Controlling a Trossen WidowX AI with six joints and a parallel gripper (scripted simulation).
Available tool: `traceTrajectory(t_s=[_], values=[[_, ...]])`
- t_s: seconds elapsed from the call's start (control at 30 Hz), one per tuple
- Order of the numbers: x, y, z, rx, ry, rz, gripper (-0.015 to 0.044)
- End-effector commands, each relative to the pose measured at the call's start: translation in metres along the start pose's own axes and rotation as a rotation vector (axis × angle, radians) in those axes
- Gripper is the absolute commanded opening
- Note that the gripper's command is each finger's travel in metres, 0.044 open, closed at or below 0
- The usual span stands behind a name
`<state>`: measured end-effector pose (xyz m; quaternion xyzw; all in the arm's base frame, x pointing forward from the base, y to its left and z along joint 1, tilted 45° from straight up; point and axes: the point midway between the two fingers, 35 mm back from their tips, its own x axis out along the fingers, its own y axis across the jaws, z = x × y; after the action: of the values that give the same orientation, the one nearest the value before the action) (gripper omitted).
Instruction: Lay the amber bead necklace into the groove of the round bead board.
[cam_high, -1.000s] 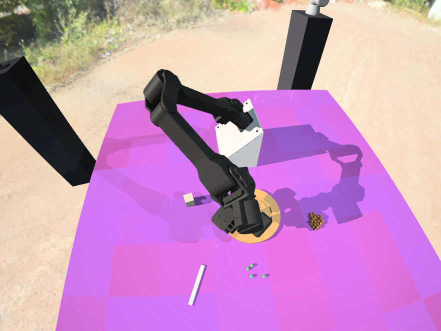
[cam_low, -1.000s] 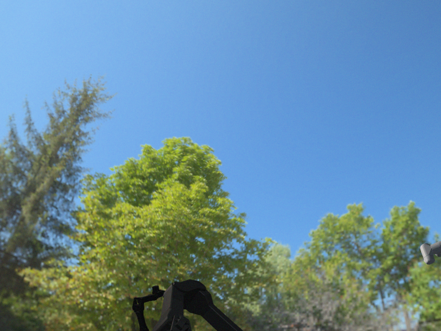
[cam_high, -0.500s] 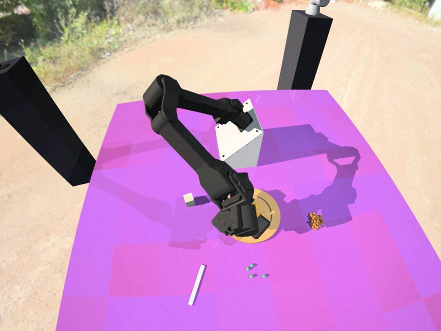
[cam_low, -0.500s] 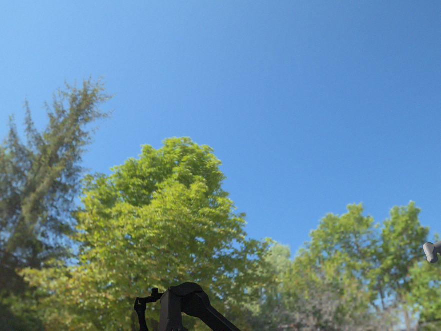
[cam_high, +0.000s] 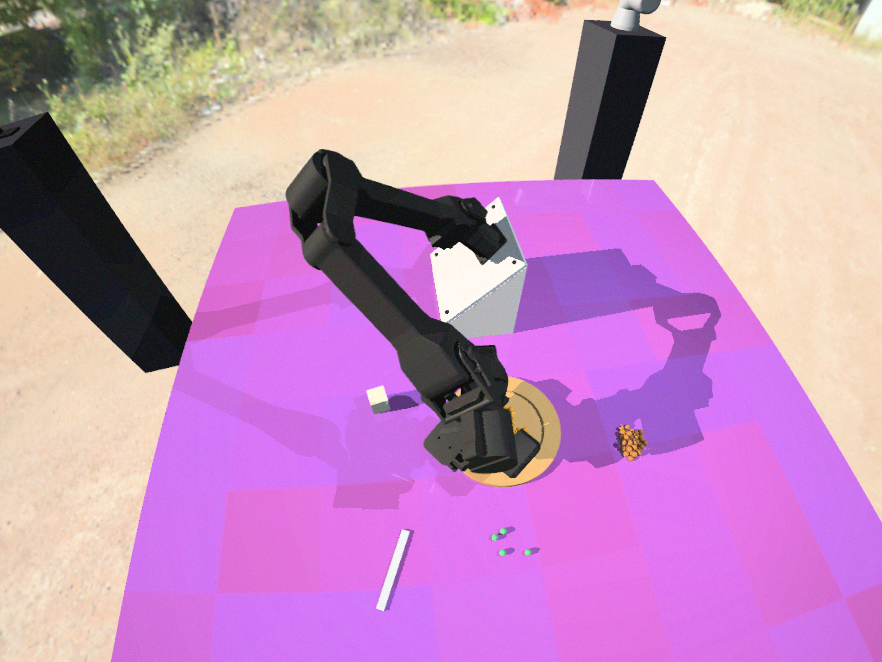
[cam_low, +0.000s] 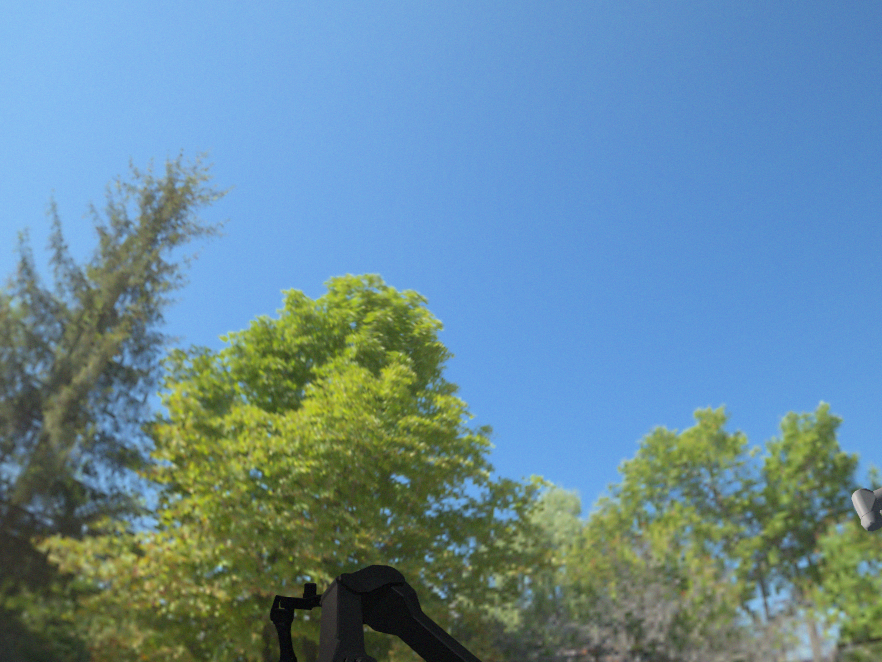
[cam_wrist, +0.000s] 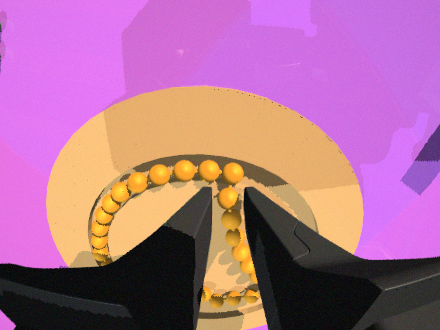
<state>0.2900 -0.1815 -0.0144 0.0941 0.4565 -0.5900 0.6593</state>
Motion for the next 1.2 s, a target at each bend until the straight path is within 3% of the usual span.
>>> traceTrajectory(t_s=[0.0, 1.17], values=[[0.000, 0.000, 0.000, 0.001, 0.000, 0.000, 0.0000], [-0.006, -0.013, 0.006, -0.004, 0.001, -0.005, 0.0000]])
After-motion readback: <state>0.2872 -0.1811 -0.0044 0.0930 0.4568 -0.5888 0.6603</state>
